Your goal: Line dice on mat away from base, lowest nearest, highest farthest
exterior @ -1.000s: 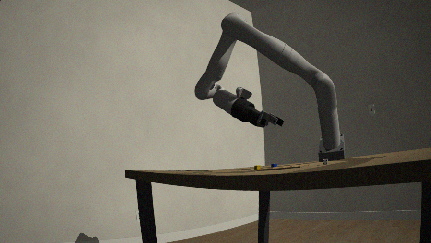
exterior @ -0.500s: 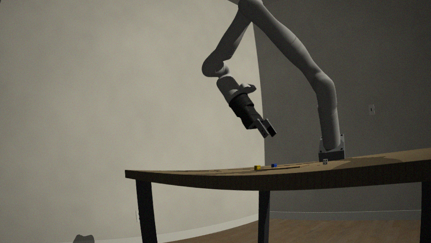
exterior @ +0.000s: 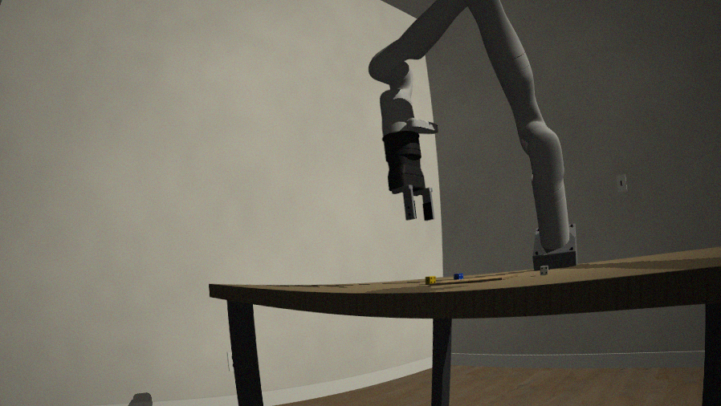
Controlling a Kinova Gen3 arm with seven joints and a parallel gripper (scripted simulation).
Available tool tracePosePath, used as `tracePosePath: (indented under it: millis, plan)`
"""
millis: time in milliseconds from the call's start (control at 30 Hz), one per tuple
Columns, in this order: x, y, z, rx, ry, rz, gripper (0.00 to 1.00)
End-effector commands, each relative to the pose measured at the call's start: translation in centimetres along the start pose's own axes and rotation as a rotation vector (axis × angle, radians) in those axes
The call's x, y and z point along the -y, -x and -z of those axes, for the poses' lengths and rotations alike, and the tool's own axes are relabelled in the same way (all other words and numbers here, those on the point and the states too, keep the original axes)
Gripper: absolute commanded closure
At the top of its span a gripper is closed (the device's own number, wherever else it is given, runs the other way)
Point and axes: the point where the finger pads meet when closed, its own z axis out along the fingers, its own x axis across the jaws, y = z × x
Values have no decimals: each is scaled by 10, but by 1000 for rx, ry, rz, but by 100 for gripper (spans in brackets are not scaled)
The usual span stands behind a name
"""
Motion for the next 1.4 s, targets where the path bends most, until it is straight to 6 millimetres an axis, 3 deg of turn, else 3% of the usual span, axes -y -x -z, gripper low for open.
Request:
tracePosePath:
  millis: [0, 1000, 1167, 1367]
  plan:
    - [1, -7, 10, -27, 43, 7, 0]
    - [-1, -8, 8, -32, 58, 1, 0]
    - [-2, -9, -8, -32, 58, 1, 0]
    - [-4, -10, -40, -32, 58, 1, 0]
